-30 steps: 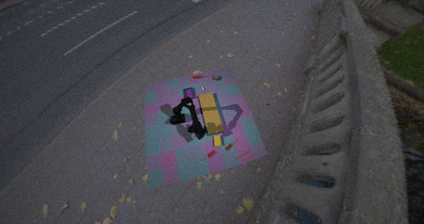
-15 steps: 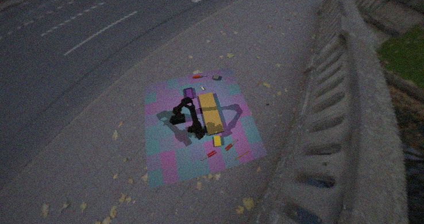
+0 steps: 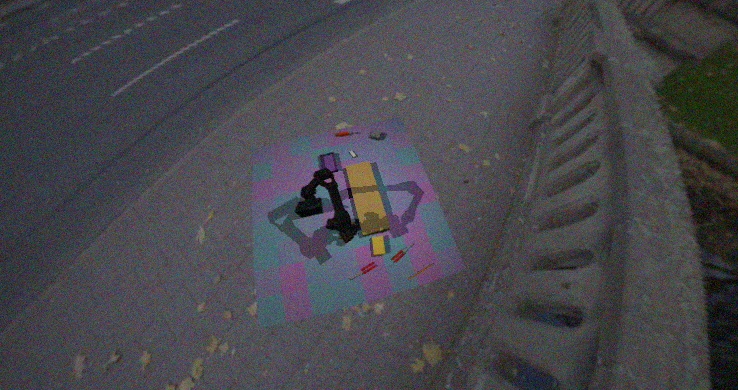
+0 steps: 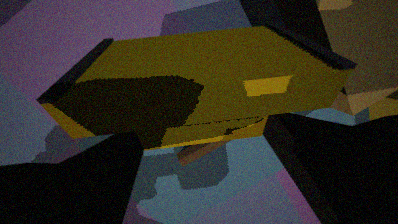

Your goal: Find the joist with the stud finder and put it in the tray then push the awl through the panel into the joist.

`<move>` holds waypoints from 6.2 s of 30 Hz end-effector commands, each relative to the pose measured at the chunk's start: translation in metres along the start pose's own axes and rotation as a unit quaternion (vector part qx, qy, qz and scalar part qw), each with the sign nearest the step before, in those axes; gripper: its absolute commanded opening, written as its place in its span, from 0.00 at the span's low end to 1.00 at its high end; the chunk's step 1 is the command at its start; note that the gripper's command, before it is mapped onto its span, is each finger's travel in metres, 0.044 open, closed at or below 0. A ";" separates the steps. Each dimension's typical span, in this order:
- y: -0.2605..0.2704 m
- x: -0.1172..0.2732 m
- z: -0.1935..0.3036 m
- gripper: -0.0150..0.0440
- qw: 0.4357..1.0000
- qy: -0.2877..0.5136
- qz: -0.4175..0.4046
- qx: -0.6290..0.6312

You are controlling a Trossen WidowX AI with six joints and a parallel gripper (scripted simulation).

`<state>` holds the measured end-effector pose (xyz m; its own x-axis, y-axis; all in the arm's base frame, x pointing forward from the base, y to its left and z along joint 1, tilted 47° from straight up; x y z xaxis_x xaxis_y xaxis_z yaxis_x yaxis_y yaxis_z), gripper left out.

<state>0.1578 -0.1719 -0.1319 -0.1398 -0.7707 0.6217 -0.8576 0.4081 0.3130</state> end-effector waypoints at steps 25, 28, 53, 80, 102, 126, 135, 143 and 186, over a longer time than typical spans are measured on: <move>0.001 0.034 -0.006 0.25 0.999 0.033 0.001 0.002; 0.001 0.033 -0.007 0.25 0.999 0.043 0.001 0.002; 0.001 0.029 -0.015 0.25 0.992 0.128 -0.001 0.000; 0.001 0.024 -0.026 0.25 0.971 0.237 0.001 -0.001; 0.001 0.019 -0.033 0.25 0.947 0.320 0.002 -0.001; 0.001 0.013 -0.039 0.25 0.916 0.402 0.002 -0.002; 0.001 0.011 -0.041 0.25 0.906 0.424 0.002 -0.002; 0.001 0.008 -0.042 0.25 0.892 0.452 0.002 -0.003; 0.002 -0.002 -0.052 0.25 0.826 0.564 0.004 0.000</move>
<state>0.1818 -0.1430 -0.0986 0.4036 0.1712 0.8988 -0.8584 0.4108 0.3072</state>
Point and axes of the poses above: the point midway between the two fingers, 35 mm back from their tips, its own x axis back along the fingers, its own y axis across the jaws, z = x × y, the point moved 2 cm from there along x, back along the fingers, and after that the axes turned 1 degree about -x, right-handed, at the moved point
